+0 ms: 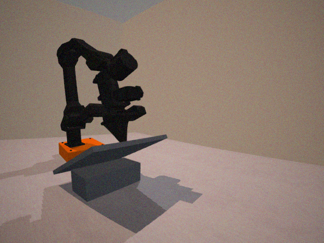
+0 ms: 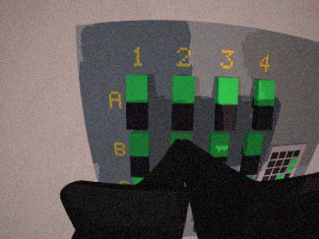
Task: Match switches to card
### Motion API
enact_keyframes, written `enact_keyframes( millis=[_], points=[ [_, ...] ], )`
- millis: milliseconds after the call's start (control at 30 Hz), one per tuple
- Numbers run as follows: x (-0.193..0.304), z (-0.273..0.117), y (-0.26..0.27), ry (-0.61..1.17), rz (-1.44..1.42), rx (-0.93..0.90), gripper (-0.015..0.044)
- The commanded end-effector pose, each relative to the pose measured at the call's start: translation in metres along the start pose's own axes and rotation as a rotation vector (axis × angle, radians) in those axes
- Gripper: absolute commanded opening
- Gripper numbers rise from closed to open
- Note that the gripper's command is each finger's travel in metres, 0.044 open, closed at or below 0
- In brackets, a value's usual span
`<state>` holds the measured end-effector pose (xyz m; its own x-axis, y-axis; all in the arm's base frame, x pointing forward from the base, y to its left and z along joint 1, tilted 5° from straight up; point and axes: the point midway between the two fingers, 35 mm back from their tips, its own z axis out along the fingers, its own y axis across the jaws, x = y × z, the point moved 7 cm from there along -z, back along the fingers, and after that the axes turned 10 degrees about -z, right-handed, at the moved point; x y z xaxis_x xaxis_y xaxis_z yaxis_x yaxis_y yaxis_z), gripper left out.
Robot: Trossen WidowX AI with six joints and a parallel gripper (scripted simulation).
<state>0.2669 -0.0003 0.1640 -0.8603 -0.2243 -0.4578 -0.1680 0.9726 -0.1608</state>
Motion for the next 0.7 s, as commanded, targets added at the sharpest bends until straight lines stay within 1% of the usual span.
enact_keyframes(
  millis=[0,133,167,267,300,533,667],
  points=[
    [0.001,0.002,0.000,0.006,-0.003,-0.002,0.0000],
    [0.000,-0.002,0.000,0.001,0.000,0.000,0.0000],
    [0.000,-0.010,0.000,-0.002,-0.001,0.000,0.0000],
    [0.003,-0.053,0.001,-0.014,-0.003,0.001,0.0000],
    [0.004,-0.061,0.001,-0.016,-0.003,0.001,0.0000],
    [0.005,-0.063,0.000,-0.016,-0.004,0.001,0.0000],
    [0.017,-0.062,-0.027,-0.011,-0.005,0.002,0.0000]
  ],
)
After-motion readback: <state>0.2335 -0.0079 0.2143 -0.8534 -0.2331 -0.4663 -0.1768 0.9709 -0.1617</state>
